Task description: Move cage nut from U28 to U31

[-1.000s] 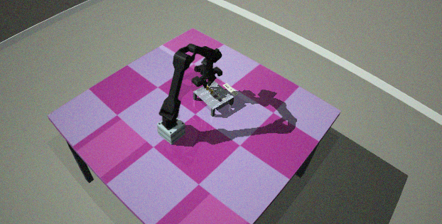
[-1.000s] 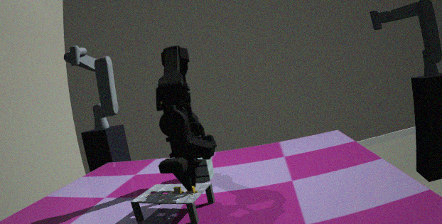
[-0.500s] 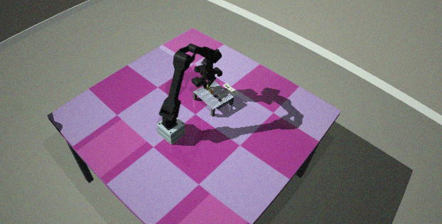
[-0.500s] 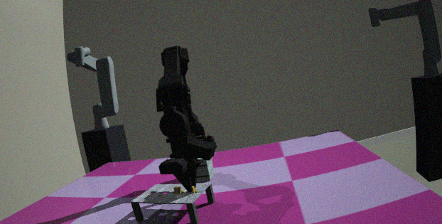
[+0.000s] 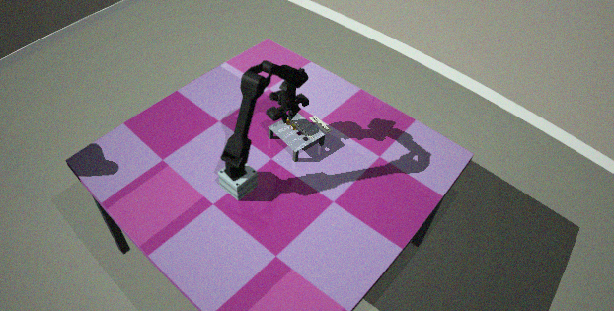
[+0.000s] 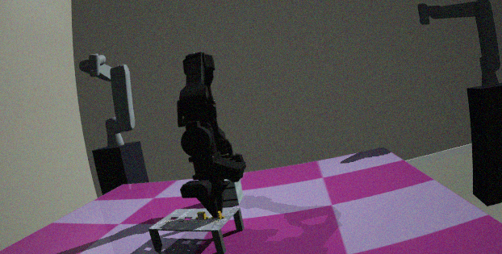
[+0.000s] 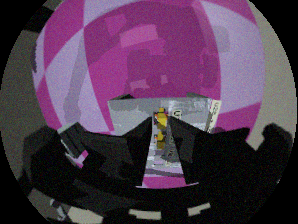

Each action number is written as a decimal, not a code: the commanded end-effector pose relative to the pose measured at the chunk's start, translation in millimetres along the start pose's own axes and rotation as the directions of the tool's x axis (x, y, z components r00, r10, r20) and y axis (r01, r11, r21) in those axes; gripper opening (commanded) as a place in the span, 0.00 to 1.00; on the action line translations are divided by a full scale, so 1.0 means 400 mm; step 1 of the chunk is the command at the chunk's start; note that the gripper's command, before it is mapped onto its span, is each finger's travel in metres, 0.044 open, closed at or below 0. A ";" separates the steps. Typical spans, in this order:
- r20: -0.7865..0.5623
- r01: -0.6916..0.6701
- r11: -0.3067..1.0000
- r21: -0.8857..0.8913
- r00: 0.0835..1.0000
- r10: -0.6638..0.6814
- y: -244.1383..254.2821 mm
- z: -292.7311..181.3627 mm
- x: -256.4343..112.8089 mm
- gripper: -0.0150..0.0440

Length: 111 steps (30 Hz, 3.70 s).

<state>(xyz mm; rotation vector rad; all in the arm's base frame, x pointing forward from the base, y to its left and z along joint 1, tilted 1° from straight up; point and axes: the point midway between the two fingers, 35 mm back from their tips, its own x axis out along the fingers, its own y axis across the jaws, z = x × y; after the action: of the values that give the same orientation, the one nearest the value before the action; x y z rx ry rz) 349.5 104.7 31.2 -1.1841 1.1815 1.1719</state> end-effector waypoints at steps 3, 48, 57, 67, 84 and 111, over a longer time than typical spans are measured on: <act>-0.003 0.004 1.000 0.002 1.000 -0.004 -0.003 -0.002 -0.001 0.46; -0.003 0.004 1.000 0.002 1.000 -0.004 -0.001 -0.002 -0.001 0.46; -0.003 0.004 1.000 0.002 1.000 -0.004 -0.002 -0.002 -0.001 0.46; -0.003 0.004 1.000 0.002 1.000 -0.004 -0.002 -0.002 -0.001 0.46; 0.000 0.001 1.000 0.001 1.000 -0.001 -0.001 0.000 0.000 0.44; 0.000 0.001 1.000 0.001 1.000 -0.001 -0.001 0.000 0.000 0.32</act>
<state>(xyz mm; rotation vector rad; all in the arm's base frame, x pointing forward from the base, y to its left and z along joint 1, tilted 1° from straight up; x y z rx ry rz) 349.9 104.5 31.3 -1.1838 1.1812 1.1709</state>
